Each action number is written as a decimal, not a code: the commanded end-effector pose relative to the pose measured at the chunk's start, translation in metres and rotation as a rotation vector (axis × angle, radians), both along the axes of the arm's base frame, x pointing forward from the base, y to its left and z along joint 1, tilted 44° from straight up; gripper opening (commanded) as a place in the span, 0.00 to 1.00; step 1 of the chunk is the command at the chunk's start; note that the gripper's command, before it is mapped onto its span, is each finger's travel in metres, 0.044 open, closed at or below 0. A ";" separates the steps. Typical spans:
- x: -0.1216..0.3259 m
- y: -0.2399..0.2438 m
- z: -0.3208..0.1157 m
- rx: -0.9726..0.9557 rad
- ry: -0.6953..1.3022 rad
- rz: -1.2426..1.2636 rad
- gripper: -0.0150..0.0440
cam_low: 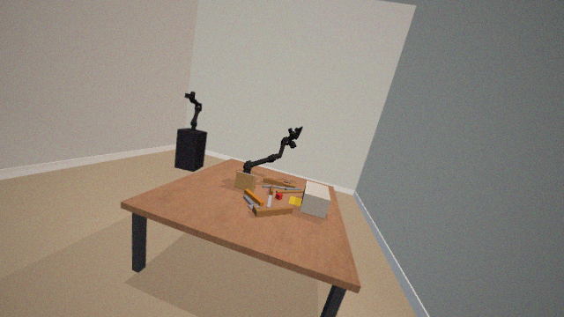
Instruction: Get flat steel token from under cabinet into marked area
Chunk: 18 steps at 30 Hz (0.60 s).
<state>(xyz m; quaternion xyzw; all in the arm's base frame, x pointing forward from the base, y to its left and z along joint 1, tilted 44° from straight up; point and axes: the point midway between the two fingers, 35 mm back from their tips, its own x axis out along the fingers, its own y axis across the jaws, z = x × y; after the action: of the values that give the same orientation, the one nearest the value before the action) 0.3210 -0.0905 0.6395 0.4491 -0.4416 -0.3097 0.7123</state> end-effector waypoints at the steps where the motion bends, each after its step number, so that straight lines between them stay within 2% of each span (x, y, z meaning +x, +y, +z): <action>1: 0.000 0.000 0.000 0.000 0.000 0.000 0.89; 11: 0.000 0.000 0.000 0.000 0.000 0.000 0.46; 13: 0.000 0.000 0.000 0.000 0.000 0.000 0.46; 14: 0.000 0.000 0.000 0.000 0.000 0.000 0.50; 18: 0.001 0.004 -0.004 0.000 0.000 0.000 0.32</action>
<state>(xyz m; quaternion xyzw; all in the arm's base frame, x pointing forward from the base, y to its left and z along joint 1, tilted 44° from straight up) 0.3215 -0.0895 0.6388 0.4493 -0.4416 -0.3089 0.7125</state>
